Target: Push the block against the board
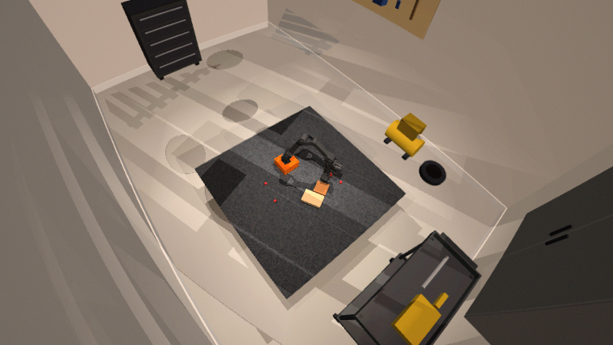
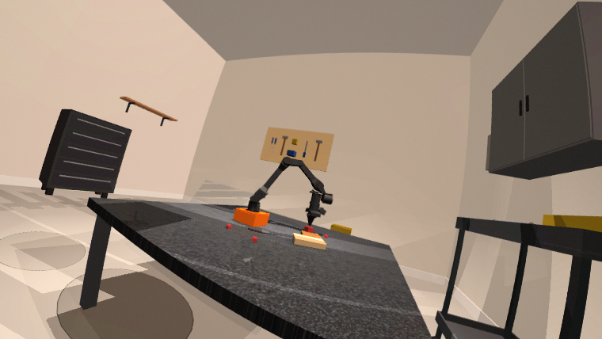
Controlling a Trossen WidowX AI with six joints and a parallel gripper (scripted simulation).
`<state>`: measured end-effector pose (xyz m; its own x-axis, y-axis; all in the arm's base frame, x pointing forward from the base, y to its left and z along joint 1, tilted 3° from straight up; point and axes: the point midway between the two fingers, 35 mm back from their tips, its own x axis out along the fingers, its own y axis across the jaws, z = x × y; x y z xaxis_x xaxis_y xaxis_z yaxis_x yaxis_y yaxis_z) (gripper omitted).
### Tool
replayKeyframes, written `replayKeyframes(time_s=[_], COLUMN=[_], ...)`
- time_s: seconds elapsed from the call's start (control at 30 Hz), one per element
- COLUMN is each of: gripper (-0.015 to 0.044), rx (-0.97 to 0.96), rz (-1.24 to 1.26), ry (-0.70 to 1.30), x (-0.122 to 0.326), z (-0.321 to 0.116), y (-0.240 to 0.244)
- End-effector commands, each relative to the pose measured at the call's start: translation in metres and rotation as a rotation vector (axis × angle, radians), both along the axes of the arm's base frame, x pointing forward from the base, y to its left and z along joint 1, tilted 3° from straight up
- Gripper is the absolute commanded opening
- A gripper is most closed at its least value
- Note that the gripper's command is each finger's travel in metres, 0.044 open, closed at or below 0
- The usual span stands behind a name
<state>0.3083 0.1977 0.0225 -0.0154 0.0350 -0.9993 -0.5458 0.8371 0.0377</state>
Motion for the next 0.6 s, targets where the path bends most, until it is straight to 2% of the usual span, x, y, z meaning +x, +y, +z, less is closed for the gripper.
replayKeyframes(time_s=[0.0,0.3,0.57], gripper=[0.0,0.0,0.0], rx=[-0.005,-0.01,-0.01], rz=[-0.162,-0.473,-0.478], ry=[0.006,0.016,0.016], x=[0.0011,0.0028,0.0028], z=[0.0001,0.0,-0.0003], y=[-0.0021,-0.0043,-0.0044])
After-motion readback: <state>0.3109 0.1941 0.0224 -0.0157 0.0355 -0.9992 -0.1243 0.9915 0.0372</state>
